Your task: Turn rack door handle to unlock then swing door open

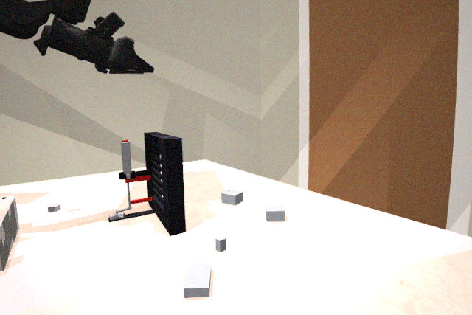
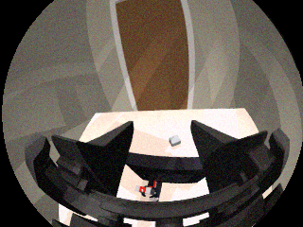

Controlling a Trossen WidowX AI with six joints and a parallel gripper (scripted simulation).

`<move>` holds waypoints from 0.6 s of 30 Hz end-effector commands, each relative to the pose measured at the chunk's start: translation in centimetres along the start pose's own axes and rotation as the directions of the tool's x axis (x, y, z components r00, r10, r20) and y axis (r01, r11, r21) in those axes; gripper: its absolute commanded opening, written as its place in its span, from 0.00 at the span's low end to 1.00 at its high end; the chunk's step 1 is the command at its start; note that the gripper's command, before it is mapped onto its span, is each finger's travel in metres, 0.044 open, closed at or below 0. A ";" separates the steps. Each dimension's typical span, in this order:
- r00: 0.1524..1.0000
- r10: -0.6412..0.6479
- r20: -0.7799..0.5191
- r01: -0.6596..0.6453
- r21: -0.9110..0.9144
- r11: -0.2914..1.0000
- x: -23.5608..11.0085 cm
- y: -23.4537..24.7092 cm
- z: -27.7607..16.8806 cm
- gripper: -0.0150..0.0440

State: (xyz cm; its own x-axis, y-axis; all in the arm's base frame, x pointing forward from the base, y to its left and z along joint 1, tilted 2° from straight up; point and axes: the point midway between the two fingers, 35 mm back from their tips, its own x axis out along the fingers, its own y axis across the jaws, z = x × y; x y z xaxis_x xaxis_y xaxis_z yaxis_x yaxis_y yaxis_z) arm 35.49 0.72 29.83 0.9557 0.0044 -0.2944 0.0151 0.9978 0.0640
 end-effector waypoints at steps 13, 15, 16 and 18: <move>0.906 0.009 -0.424 0.018 0.059 0.998 3.3 1.8 -4.7 0.76; 0.882 0.007 -0.471 0.025 0.061 0.998 3.5 2.0 -5.4 0.76; 0.870 0.006 -0.493 0.028 0.063 0.998 3.6 2.1 -5.7 0.76; 0.843 0.004 -0.538 0.036 0.064 0.997 3.8 2.3 -6.3 0.76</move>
State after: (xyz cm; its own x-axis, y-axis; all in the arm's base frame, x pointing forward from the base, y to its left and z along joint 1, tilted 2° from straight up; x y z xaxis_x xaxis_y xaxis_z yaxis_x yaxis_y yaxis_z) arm 37.30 2.96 24.04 0.7173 0.0391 -0.6957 0.0538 0.9923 0.1112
